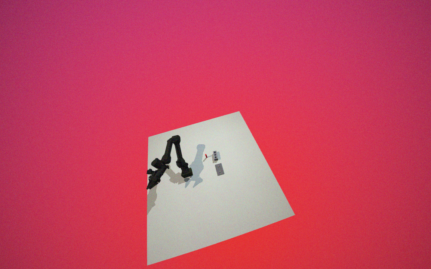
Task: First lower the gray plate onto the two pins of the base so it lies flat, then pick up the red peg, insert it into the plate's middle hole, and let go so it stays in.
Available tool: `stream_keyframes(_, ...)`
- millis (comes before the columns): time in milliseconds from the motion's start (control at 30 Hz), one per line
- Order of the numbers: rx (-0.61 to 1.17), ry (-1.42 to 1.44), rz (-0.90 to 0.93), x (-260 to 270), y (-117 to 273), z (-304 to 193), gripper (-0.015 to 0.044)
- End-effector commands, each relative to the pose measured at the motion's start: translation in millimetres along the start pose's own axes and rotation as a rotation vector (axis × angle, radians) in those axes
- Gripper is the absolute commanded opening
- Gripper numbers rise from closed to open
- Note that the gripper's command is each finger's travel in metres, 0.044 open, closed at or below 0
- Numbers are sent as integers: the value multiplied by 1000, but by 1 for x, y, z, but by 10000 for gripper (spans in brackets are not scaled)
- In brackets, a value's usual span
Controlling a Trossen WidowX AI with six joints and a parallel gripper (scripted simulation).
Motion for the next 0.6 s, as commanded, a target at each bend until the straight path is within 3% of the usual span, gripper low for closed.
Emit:
stream_keyframes(0, 163, 269, 119, 42, 7, -40, 440)
stream_keyframes(267, 442, 893, 464, 114, 59, -132, 440)
stream_keyframes(567, 639, 1585, 979, 149, 162, -229, 440)
Point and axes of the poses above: the point midway between the two fingers, 35 mm back from their tips, its own y axis back along the fingers, its own x axis across the jaws, z = x × y, the point moved 3 cm from there along y, back along the fingers, and after that the axes turned 9 degrees about y, right-handed, at the moved point
